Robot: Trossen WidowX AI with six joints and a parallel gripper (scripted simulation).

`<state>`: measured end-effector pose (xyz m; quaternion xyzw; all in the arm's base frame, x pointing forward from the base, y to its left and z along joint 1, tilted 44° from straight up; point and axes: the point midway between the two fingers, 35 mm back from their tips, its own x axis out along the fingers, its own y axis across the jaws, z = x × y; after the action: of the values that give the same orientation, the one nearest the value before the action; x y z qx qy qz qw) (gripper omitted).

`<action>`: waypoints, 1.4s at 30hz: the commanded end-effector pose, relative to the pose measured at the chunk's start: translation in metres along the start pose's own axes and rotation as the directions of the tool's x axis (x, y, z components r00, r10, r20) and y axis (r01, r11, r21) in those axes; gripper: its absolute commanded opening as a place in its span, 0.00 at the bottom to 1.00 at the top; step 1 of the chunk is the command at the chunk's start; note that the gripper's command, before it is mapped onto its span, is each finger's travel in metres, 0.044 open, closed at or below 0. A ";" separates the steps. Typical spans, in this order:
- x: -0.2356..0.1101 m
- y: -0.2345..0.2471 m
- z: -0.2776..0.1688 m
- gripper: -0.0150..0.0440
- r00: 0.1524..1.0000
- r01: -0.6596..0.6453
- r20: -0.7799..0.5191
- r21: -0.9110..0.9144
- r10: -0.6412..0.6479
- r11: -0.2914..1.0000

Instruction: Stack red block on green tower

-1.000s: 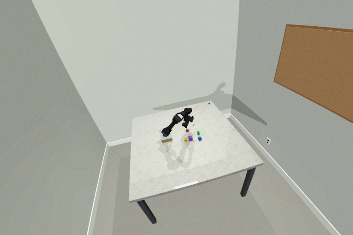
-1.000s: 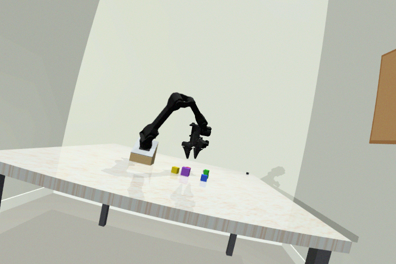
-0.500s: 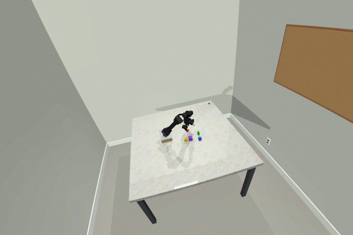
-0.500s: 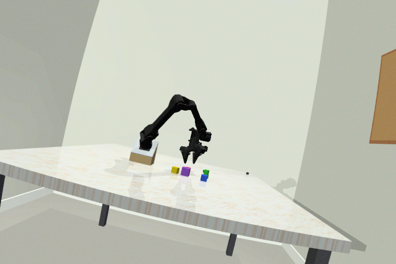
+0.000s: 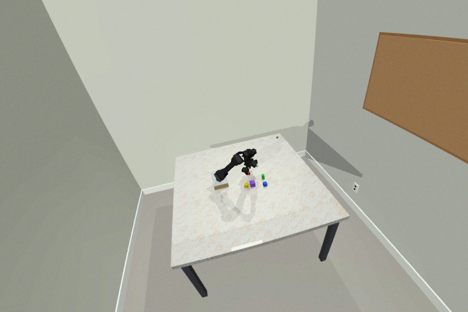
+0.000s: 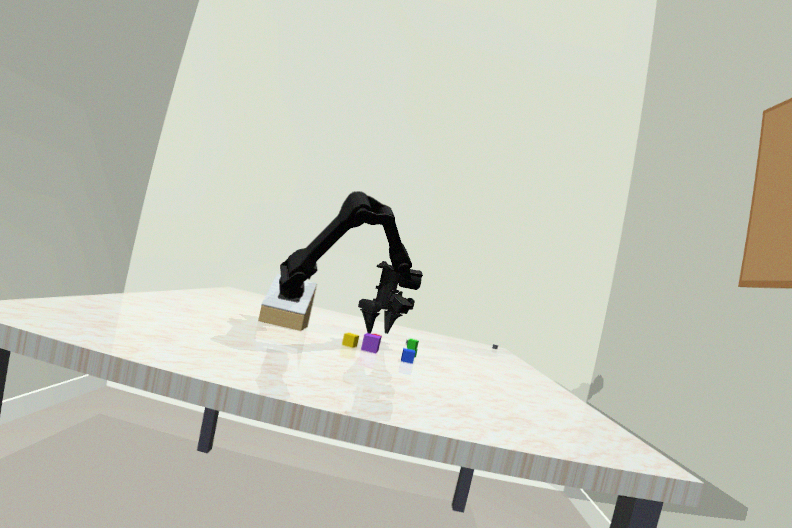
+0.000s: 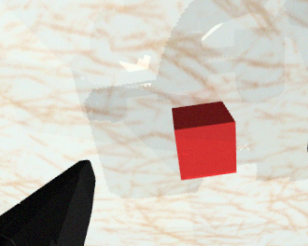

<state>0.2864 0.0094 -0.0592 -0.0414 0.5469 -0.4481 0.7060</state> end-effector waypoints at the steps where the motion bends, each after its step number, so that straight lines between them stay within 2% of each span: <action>1: 0.008 -0.002 -0.002 1.00 1.000 0.008 0.001 -0.010 -0.008 1.000; 10: 0.022 -0.003 -0.002 1.00 1.000 0.010 0.001 -0.010 -0.010 1.000; 25: 0.021 -0.003 -0.002 1.00 1.000 0.010 0.001 -0.010 -0.010 1.000; 38: 0.021 -0.003 -0.002 0.42 1.000 0.010 0.001 -0.010 -0.010 1.000; 42: 0.021 -0.003 -0.002 0.38 1.000 0.010 0.001 -0.010 -0.010 1.000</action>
<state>0.2836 -0.0054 -0.0746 -0.0444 0.5485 -0.4491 0.7039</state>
